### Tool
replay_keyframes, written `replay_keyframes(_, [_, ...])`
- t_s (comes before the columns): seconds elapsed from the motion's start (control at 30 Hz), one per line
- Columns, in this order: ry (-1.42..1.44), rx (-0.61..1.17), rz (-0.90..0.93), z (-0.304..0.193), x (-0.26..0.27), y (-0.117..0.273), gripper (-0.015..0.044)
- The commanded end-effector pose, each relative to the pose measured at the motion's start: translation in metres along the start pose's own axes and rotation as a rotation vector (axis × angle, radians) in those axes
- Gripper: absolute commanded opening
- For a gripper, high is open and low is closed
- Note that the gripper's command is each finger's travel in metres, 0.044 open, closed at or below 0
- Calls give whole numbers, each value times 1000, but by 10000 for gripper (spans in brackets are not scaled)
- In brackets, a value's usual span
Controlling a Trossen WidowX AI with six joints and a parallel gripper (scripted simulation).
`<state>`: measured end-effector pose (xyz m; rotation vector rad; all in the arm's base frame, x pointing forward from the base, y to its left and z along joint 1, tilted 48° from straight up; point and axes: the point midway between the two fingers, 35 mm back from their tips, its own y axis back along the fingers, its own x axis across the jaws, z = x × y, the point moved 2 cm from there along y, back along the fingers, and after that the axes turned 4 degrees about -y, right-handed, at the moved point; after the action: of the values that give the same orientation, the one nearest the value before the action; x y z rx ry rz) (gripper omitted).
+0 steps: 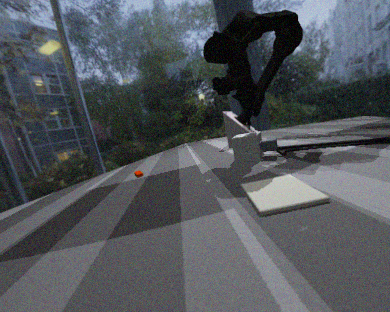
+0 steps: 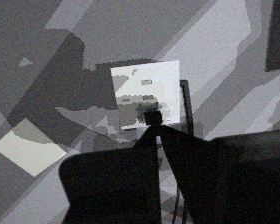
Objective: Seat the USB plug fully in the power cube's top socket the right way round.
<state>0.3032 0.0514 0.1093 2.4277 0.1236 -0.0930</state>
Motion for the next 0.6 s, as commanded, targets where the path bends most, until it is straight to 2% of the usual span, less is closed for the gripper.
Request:
replay_keyframes(0.0, [3,8,1,0,0,-1,0])
replay_keyframes(0.57, [1,22,0,-1,0,-3,0])
